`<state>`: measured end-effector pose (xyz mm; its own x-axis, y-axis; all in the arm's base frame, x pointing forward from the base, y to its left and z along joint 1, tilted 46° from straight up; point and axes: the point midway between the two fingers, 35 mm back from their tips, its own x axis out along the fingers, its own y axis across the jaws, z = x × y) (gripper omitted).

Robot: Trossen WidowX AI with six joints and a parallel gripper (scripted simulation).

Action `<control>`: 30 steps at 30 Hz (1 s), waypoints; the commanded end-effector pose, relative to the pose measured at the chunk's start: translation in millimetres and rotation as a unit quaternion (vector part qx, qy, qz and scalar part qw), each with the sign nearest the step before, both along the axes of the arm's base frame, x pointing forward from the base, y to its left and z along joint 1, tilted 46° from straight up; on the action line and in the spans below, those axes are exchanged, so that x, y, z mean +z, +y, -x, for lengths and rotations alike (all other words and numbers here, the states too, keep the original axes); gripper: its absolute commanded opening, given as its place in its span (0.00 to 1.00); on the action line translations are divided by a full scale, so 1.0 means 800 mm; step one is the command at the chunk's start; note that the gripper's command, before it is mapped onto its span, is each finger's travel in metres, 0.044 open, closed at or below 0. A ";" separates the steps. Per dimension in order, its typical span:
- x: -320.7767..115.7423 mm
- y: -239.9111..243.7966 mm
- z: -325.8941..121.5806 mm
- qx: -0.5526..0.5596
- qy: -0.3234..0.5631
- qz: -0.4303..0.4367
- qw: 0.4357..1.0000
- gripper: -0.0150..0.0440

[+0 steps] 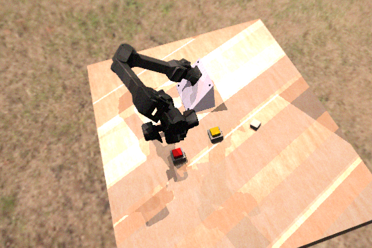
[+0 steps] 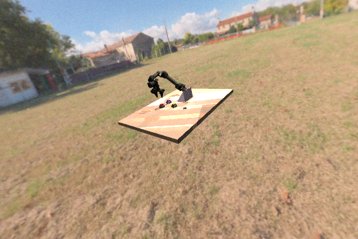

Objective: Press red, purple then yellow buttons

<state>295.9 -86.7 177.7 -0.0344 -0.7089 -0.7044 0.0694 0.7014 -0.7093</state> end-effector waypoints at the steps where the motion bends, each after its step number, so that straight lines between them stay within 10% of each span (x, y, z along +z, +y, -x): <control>1: -0.008 -0.005 -0.003 0.004 0.001 0.009 1.000 0.84; 14: -0.051 -0.052 0.000 0.004 0.000 0.011 1.000 0.29; 30: -0.056 -0.057 0.000 0.004 0.000 0.010 1.000 0.29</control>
